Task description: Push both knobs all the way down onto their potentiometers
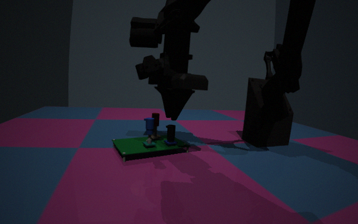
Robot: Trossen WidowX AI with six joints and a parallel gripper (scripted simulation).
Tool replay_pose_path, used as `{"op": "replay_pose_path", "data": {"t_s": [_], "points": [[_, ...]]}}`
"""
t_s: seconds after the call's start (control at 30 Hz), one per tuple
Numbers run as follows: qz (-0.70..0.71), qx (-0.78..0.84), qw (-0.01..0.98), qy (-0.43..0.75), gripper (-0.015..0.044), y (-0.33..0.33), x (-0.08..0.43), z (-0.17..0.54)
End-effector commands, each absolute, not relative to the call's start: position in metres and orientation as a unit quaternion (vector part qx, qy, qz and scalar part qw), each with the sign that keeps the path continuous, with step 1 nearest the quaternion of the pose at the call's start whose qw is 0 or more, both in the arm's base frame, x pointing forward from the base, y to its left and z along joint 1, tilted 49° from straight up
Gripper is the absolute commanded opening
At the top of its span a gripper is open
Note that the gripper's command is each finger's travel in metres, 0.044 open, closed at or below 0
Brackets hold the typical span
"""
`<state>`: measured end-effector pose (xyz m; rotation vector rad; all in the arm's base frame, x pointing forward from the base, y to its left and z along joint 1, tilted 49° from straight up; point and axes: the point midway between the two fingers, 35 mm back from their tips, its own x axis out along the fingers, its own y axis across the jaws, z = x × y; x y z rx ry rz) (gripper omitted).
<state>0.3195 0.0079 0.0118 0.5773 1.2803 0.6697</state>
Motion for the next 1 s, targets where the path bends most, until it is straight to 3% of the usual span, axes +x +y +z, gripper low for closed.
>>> {"op": "replay_pose_path", "data": {"t_s": [0.0,0.07,0.97], "points": [[0.274,0.256,0.74,0.559,0.0053,-0.017,0.329,0.018],[0.262,0.27,0.736,0.563,0.0,-0.018,0.33,0.019],[-0.012,0.567,0.528,0.632,0.0,-0.021,0.341,0.03]]}}
